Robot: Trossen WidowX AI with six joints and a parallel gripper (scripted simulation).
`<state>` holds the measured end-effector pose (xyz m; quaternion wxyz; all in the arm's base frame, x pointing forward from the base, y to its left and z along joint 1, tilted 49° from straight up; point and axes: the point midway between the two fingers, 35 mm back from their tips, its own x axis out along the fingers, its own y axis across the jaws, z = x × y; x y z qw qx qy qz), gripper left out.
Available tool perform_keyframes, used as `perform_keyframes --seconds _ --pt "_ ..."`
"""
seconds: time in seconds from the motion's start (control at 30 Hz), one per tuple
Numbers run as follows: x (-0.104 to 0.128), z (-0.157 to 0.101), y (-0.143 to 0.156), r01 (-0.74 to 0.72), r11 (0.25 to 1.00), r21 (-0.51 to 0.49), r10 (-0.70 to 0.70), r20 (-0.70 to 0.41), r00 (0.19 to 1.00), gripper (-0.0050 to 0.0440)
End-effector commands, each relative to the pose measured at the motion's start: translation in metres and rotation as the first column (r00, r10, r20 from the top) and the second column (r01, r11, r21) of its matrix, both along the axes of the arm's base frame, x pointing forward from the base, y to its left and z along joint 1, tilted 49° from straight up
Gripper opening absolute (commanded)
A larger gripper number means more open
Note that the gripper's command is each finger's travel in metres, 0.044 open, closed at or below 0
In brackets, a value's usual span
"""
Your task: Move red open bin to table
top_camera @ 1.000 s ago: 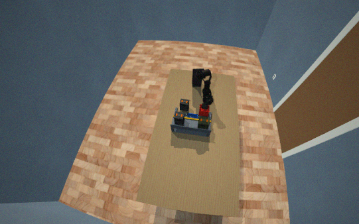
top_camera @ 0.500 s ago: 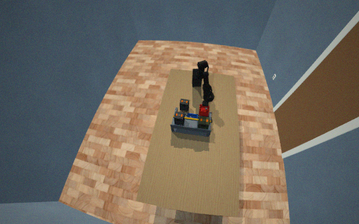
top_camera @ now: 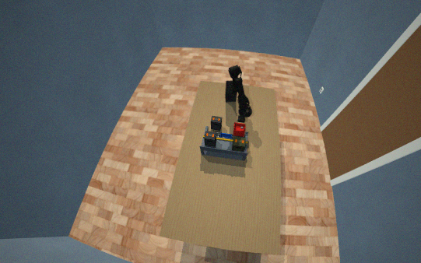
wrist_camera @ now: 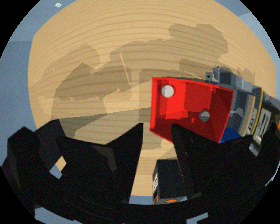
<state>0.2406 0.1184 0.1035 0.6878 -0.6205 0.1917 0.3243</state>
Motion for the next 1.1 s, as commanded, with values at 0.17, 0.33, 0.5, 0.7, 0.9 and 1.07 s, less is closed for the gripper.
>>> perform_keyframes --seconds 0.17,0.33,0.5,0.7,0.9,1.07 --pt "0.007 0.003 0.002 0.004 1.0 0.014 -0.004 0.019 1.0 0.015" --pt "0.008 0.002 0.002 0.005 1.0 0.015 -0.006 0.02 1.0 0.015" --pt "0.008 0.002 0.002 0.005 1.0 0.015 -0.006 0.02 1.0 0.015" --pt "0.01 0.0 0.003 0.007 1.0 0.015 -0.008 0.02 1.0 0.015" --pt "0.011 -0.002 0.004 0.005 1.0 0.015 -0.006 0.02 1.0 0.015" --pt "0.011 -0.002 0.004 0.005 1.0 0.015 -0.006 0.02 1.0 0.015"
